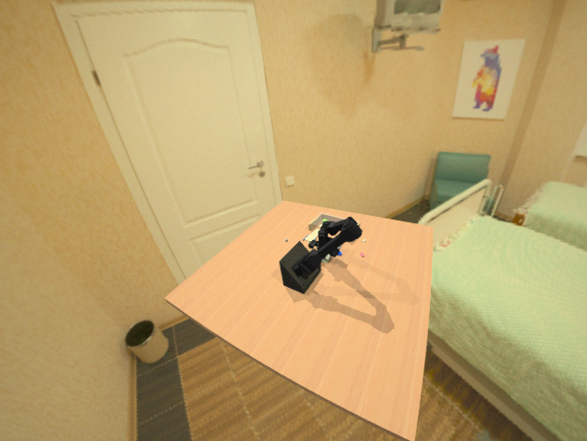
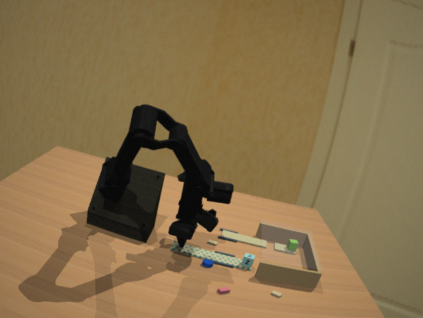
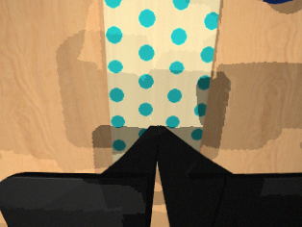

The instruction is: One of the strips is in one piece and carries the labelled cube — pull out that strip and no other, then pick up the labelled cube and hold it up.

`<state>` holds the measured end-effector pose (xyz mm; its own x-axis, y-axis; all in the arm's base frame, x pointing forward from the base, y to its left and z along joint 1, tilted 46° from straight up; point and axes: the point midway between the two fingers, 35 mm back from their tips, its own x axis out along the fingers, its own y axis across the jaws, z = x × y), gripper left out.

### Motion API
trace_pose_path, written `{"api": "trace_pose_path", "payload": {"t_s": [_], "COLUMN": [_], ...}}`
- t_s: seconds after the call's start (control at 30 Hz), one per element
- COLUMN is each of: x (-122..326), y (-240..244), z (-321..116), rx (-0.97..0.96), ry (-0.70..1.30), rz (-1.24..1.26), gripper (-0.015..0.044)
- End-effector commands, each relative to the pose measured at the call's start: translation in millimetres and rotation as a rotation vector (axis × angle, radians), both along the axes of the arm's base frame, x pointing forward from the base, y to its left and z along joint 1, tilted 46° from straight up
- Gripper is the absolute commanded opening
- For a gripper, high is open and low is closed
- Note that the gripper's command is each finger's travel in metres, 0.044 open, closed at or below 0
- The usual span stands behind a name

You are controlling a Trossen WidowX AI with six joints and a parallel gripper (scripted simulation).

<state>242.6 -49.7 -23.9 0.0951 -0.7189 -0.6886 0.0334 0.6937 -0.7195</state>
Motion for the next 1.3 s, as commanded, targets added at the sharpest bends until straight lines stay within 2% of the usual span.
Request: {"api": "trace_pose_path", "payload": {"t_s": [0.0, 1.27], "x": [-15, -25], "y": [-5, -5], "z": [-5, -5], "rx": [0.0, 0.0], "ry": [0.026, 0.026], "rz": [-0.017, -0.017], "gripper": [0.0, 0.0]}}
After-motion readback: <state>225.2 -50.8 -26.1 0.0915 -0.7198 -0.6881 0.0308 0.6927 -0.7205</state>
